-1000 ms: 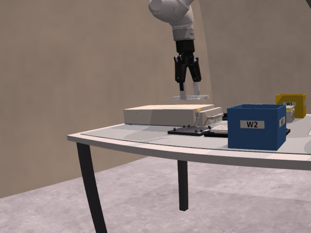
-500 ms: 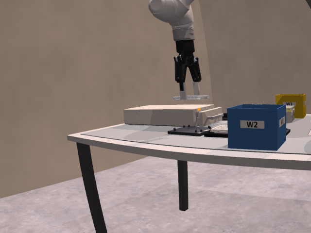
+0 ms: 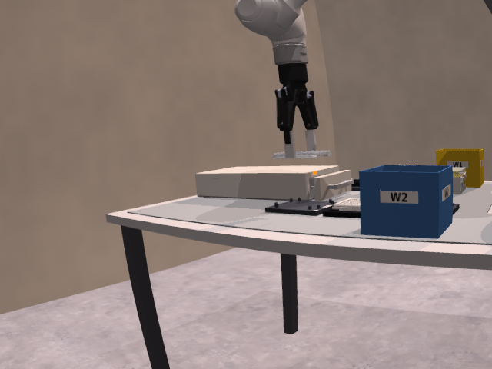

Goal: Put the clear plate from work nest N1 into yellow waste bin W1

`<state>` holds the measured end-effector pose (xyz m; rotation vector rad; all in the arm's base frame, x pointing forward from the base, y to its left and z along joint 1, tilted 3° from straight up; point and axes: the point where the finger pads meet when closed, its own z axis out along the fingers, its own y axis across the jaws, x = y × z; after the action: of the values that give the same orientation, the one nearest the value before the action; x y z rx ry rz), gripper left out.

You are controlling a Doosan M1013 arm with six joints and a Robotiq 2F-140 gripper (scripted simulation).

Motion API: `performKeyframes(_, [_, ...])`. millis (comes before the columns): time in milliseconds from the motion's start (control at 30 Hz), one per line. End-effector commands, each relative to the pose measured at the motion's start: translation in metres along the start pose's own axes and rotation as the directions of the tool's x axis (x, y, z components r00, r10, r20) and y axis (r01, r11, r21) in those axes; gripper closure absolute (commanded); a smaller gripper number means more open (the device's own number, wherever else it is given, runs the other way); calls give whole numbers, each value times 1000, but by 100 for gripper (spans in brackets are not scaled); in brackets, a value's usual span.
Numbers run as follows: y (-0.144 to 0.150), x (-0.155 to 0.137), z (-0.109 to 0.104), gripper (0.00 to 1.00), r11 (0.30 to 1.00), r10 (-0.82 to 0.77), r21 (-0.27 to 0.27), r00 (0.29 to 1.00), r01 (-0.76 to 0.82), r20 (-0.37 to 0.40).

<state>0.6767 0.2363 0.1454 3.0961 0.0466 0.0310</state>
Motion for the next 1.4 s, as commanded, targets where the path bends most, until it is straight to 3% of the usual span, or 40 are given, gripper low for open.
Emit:
performKeyframes(0, [-3, 0, -4, 90, 1000, -1, 4, 1000, 1, 0])
performKeyframes(533, [-3, 0, -4, 90, 1000, -1, 4, 1000, 1, 0])
performKeyframes(1367, [48, -33, -4, 90, 999, -40, 4, 999, 40, 0])
